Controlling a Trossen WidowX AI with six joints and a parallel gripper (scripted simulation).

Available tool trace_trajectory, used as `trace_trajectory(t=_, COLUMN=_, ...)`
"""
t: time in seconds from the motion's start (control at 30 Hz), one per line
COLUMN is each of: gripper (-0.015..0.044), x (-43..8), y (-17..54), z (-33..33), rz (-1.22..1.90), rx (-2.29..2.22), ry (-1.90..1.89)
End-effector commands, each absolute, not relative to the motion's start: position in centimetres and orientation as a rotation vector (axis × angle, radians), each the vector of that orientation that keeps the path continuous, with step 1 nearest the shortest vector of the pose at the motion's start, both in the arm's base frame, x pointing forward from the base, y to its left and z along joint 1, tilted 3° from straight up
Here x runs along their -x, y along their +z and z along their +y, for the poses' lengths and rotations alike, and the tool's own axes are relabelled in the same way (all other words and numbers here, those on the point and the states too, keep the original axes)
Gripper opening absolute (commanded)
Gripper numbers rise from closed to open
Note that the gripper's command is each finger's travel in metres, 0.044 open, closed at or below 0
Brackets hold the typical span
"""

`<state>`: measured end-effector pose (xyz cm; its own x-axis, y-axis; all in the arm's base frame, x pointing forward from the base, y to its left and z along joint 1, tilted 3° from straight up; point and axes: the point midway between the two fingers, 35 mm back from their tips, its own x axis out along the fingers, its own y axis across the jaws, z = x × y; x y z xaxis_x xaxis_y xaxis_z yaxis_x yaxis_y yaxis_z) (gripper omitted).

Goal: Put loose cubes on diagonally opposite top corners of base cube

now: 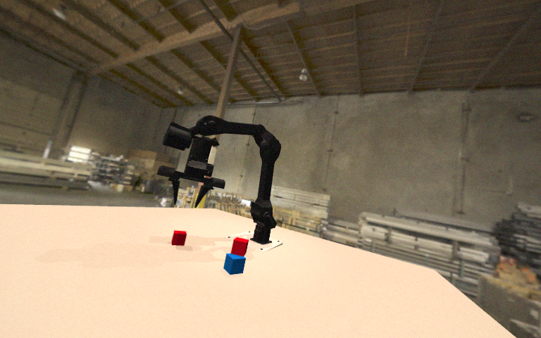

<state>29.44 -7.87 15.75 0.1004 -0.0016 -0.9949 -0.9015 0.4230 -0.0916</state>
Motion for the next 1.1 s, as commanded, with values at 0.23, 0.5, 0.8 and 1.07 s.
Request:
trace_trajectory(t=0.23, gripper=0.0265, x=-29.4, y=11.3, z=-7.8, rz=1.311, rx=0.905, ry=0.847)
trace_trajectory(t=0.5, gripper=0.0265, x=-29.5, y=9.8, z=-7.8, rz=1.311, rx=0.905, ry=0.847)
trace_trajectory(t=0.8, gripper=0.0265, x=-29.6, y=8.9, z=-7.8, rz=1.311, rx=0.905, ry=0.847)
trace_trajectory(t=1.07, gripper=0.0265, x=-29.7, y=7.6, z=-7.8, rz=1.311, rx=0.905, ry=0.847)
